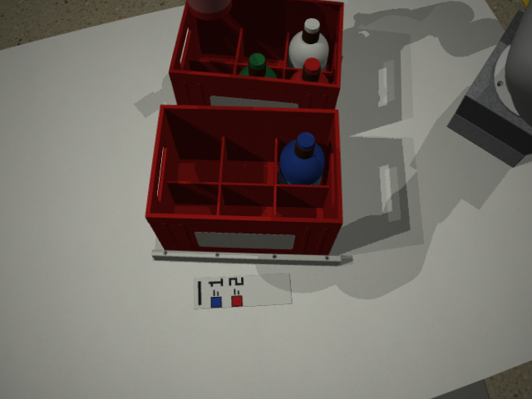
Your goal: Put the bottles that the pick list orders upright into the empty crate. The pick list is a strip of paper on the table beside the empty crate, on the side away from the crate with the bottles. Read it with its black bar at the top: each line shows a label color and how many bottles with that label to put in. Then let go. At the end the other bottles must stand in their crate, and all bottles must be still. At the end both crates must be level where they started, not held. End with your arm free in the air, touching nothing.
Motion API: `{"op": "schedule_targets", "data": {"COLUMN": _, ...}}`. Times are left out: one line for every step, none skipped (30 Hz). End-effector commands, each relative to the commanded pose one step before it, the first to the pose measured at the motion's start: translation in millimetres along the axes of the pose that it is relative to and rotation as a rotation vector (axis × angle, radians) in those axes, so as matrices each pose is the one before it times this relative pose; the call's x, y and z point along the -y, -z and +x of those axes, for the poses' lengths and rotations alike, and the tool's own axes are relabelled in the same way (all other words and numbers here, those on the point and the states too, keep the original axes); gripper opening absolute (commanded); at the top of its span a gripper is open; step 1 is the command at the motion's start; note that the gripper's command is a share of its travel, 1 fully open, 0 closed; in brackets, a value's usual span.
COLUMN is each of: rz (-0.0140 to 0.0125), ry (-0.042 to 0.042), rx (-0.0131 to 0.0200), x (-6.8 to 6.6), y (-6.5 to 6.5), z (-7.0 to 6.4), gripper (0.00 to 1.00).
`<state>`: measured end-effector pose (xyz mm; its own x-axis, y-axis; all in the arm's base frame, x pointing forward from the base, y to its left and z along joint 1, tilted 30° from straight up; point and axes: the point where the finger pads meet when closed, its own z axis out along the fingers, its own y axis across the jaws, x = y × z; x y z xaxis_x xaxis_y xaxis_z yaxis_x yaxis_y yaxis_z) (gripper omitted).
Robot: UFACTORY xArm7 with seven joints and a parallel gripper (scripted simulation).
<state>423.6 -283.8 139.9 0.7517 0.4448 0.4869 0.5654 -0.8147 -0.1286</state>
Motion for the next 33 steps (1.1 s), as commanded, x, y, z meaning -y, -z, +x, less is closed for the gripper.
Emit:
{"op": "schedule_targets", "data": {"rz": -0.00608, "ry": -0.00033, "rx": -0.00083, "x": -1.76, "y": 2.77, "z": -0.07, "gripper": 0.00}}
{"op": "schedule_targets", "data": {"rz": 0.00000, "ry": 0.00000, "rx": 0.00000, "x": 0.00, "y": 0.00, "z": 0.00, "gripper": 0.00}}
{"op": "schedule_targets", "data": {"rz": 0.00000, "ry": 0.00000, "rx": 0.00000, "x": 0.00, "y": 0.00, "z": 0.00, "gripper": 0.00}}
{"op": "schedule_targets", "data": {"rz": 0.00002, "ry": 0.00000, "rx": -0.00002, "x": 1.82, "y": 0.00, "z": 0.82, "gripper": 0.00}}
{"op": "schedule_targets", "data": {"rz": 0.00001, "ry": 0.00000, "rx": -0.00002, "x": 1.82, "y": 0.00, "z": 0.82, "gripper": 0.00}}
{"op": "schedule_targets", "data": {"rz": 0.00001, "ry": 0.00000, "rx": -0.00002, "x": 1.82, "y": 0.00, "z": 0.82, "gripper": 0.00}}
{"op": "schedule_targets", "data": {"rz": 0.00001, "ry": 0.00000, "rx": -0.00002, "x": 1.83, "y": 0.00, "z": 0.82, "gripper": 0.00}}
{"op": "schedule_targets", "data": {"rz": 0.00001, "ry": 0.00000, "rx": -0.00002, "x": 1.83, "y": 0.00, "z": 0.82, "gripper": 0.00}}
{"op": "schedule_targets", "data": {"rz": 0.00001, "ry": 0.00000, "rx": -0.00002, "x": 1.83, "y": 0.00, "z": 0.82, "gripper": 0.00}}
{"op": "schedule_targets", "data": {"rz": 0.00001, "ry": 0.00000, "rx": -0.00002, "x": 1.83, "y": 0.00, "z": 0.82, "gripper": 0.00}}
{"op": "schedule_targets", "data": {"rz": 0.00001, "ry": 0.00000, "rx": -0.00002, "x": 1.83, "y": 0.00, "z": 0.82, "gripper": 0.00}}
{"op": "schedule_targets", "data": {"rz": 0.00001, "ry": 0.00000, "rx": -0.00002, "x": 1.83, "y": 0.00, "z": 0.82, "gripper": 0.00}}
{"op": "schedule_targets", "data": {"rz": 0.00001, "ry": 0.00000, "rx": -0.00002, "x": 1.83, "y": 0.00, "z": 0.82, "gripper": 0.00}}
{"op": "schedule_targets", "data": {"rz": 0.00001, "ry": 0.00000, "rx": -0.00002, "x": 1.83, "y": 0.00, "z": 0.82, "gripper": 0.00}}
{"op": "schedule_targets", "data": {"rz": 0.00001, "ry": 0.00000, "rx": -0.00002, "x": 1.83, "y": 0.00, "z": 0.82, "gripper": 0.00}}
{"op": "schedule_targets", "data": {"rz": 0.00000, "ry": 0.00000, "rx": 0.00000, "x": 0.00, "y": 0.00, "z": 0.00, "gripper": 0.00}}
{"op": "schedule_targets", "data": {"rz": 0.00000, "ry": 0.00000, "rx": 0.00000, "x": 0.00, "y": 0.00, "z": 0.00, "gripper": 0.00}}
{"op": "schedule_targets", "data": {"rz": 0.00001, "ry": 0.00000, "rx": -0.00001, "x": 1.84, "y": 0.00, "z": 0.82, "gripper": 0.00}}
{"op": "schedule_targets", "data": {"rz": 0.00001, "ry": 0.00000, "rx": -0.00002, "x": 1.83, "y": 0.00, "z": 0.82, "gripper": 0.00}}
{"op": "schedule_targets", "data": {"rz": 0.00001, "ry": 0.00000, "rx": -0.00002, "x": 1.83, "y": 0.00, "z": 0.82, "gripper": 0.00}}
{"op": "schedule_targets", "data": {"rz": 0.00001, "ry": 0.00000, "rx": -0.00002, "x": 1.83, "y": 0.00, "z": 0.82, "gripper": 0.00}}
{"op": "schedule_targets", "data": {"rz": 0.00001, "ry": 0.00000, "rx": -0.00002, "x": 1.83, "y": 0.00, "z": 0.82, "gripper": 0.00}}
{"op": "schedule_targets", "data": {"rz": 0.00001, "ry": 0.00000, "rx": -0.00002, "x": 1.83, "y": 0.00, "z": 0.82, "gripper": 0.00}}
{"op": "schedule_targets", "data": {"rz": 0.00001, "ry": 0.00000, "rx": -0.00002, "x": 1.83, "y": 0.00, "z": 0.82, "gripper": 0.00}}
{"op": "schedule_targets", "data": {"rz": 0.00001, "ry": 0.00000, "rx": -0.00002, "x": 1.83, "y": 0.00, "z": 0.82, "gripper": 0.00}}
{"op": "schedule_targets", "data": {"rz": 0.00001, "ry": 0.00000, "rx": -0.00002, "x": 1.83, "y": 0.00, "z": 0.82, "gripper": 0.00}}
{"op": "schedule_targets", "data": {"rz": 0.00001, "ry": 0.00000, "rx": -0.00002, "x": 1.83, "y": 0.00, "z": 0.82, "gripper": 0.00}}
{"op": "schedule_targets", "data": {"rz": 0.00001, "ry": 0.00000, "rx": -0.00001, "x": 1.83, "y": 0.00, "z": 0.82, "gripper": 0.00}}
{"op": "schedule_targets", "data": {"rz": 0.00001, "ry": 0.00000, "rx": -0.00001, "x": 1.83, "y": 0.00, "z": 0.82, "gripper": 0.00}}
{"op": "schedule_targets", "data": {"rz": 0.00001, "ry": 0.00000, "rx": -0.00001, "x": 1.83, "y": 0.00, "z": 0.82, "gripper": 0.00}}
{"op": "schedule_targets", "data": {"rz": 0.00001, "ry": 0.00000, "rx": -0.00001, "x": 1.83, "y": 0.00, "z": 0.82, "gripper": 0.00}}
{"op": "schedule_targets", "data": {"rz": 0.00001, "ry": 0.00000, "rx": -0.00001, "x": 1.83, "y": 0.00, "z": 0.82, "gripper": 0.00}}
{"op": "schedule_targets", "data": {"rz": 0.00000, "ry": 0.00000, "rx": 0.00000, "x": 0.00, "y": 0.00, "z": 0.00, "gripper": 0.00}}
